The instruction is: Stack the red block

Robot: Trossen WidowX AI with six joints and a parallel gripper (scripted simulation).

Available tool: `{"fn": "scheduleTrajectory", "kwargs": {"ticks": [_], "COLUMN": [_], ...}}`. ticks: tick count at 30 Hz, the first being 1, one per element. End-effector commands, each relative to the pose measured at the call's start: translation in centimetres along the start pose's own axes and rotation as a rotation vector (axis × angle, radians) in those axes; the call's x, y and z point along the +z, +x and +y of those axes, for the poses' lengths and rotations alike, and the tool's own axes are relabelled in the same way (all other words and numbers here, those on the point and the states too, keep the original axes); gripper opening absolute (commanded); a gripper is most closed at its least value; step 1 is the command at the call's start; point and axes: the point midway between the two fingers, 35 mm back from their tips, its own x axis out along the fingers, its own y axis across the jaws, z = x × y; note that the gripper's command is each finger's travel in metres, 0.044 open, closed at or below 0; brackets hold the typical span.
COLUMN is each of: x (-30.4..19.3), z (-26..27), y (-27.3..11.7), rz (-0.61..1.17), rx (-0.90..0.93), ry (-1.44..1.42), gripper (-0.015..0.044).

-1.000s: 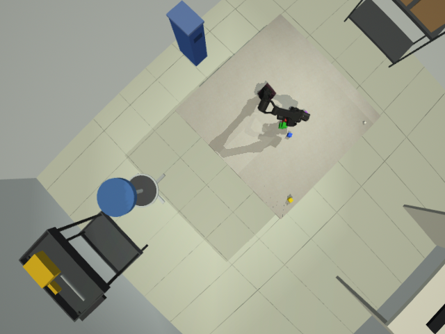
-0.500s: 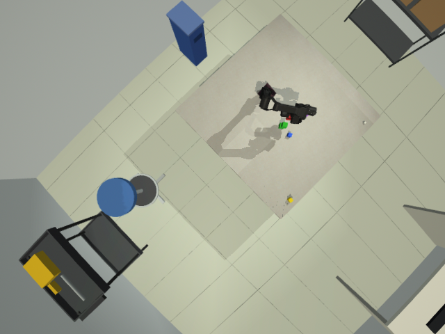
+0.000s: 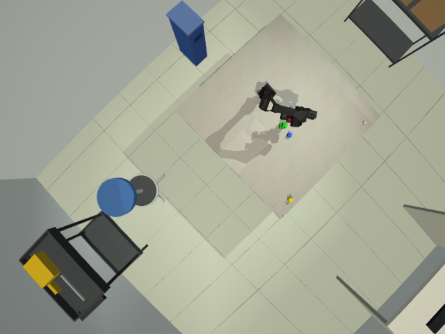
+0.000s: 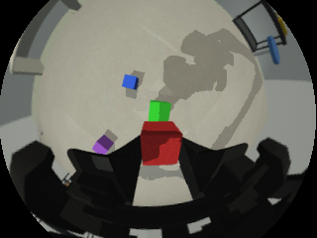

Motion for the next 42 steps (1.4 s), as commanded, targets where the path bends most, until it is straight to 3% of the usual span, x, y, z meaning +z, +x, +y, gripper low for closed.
{"fn": "scheduleTrajectory", "kwargs": {"ticks": [1, 21, 42], "x": [2.1, 2.1, 2.1], "z": [-0.5, -0.5, -0.5], "y": [-0.1, 3.9, 4.0], "rz": [-0.005, -0.006, -0.006], "rx": [0.003, 0.002, 0.002], "ry": [0.01, 0.011, 0.011], "gripper": [0.0, 0.0, 0.0]}}
